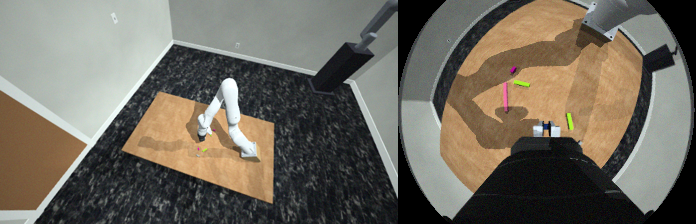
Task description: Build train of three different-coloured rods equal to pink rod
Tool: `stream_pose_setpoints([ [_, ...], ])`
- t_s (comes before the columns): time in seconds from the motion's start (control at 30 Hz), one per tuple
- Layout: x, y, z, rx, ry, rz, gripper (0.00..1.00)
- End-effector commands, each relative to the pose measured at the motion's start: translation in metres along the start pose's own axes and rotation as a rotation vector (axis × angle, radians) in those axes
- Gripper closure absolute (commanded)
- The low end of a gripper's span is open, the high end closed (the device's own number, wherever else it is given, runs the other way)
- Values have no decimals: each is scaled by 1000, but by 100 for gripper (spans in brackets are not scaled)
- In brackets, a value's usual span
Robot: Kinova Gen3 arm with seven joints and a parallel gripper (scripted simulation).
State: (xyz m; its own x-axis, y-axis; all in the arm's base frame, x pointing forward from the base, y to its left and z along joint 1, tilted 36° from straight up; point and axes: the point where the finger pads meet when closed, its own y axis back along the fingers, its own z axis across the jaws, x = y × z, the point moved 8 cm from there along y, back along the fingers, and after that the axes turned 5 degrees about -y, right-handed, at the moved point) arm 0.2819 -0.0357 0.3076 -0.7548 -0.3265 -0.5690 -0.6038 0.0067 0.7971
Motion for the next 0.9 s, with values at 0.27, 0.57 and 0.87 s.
stream_pose_setpoints([
  [0.27, 3, -26, 1, 1, 2, 13, 76],
  [0.57, 3, -57, 1, 1, 2, 13, 76],
  [0.87, 3, -75, 1, 2, 2, 13, 76],
])
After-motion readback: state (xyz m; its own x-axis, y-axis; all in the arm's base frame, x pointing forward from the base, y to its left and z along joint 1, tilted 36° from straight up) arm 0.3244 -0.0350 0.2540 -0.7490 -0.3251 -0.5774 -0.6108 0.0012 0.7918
